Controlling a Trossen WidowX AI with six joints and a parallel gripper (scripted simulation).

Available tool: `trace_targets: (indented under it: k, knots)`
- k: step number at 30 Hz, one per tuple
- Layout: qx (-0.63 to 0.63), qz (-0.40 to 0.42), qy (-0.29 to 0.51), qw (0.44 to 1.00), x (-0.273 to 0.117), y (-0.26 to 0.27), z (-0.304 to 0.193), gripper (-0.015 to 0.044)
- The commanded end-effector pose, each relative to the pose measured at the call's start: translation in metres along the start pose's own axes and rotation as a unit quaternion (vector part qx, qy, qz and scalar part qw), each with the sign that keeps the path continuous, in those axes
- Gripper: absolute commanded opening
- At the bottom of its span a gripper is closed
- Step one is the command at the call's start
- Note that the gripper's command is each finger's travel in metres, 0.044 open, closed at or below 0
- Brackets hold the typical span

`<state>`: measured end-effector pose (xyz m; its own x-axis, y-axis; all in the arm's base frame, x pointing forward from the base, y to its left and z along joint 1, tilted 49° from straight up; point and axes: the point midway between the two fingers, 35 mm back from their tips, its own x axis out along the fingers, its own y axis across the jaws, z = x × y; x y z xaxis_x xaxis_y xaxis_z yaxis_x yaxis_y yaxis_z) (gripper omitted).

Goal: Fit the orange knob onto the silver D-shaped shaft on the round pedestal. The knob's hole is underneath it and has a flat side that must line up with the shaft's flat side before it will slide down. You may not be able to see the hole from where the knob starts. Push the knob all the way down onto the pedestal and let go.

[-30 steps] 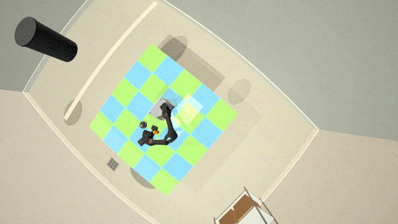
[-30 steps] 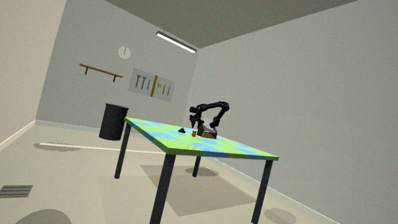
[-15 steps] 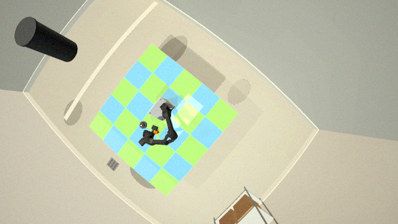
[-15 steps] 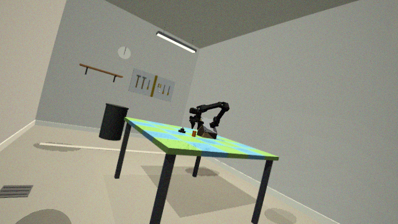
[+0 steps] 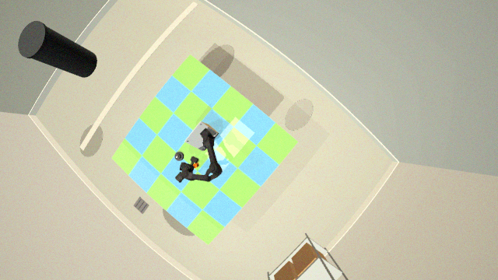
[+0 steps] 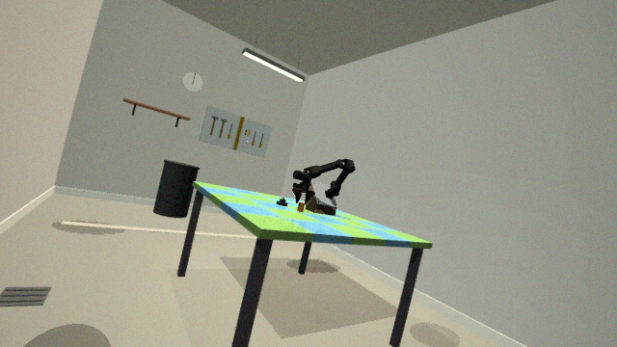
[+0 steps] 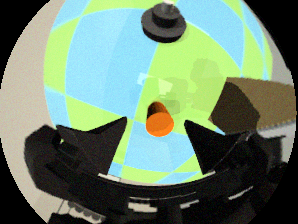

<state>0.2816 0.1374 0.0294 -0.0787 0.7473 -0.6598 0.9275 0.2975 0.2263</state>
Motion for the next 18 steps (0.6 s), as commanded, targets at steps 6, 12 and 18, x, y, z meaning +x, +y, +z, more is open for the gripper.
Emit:
trace_targets:
  k: [6,12,18]
  knots:
    - [0.003,-0.004,0.004,1.0,0.017,-0.003,-0.001,0.044]
    - [0.004,-0.003,0.004,1.0,0.027,-0.003,-0.002,0.044]
    - [0.004,-0.003,0.005,1.0,0.036,-0.004,-0.003,0.044]
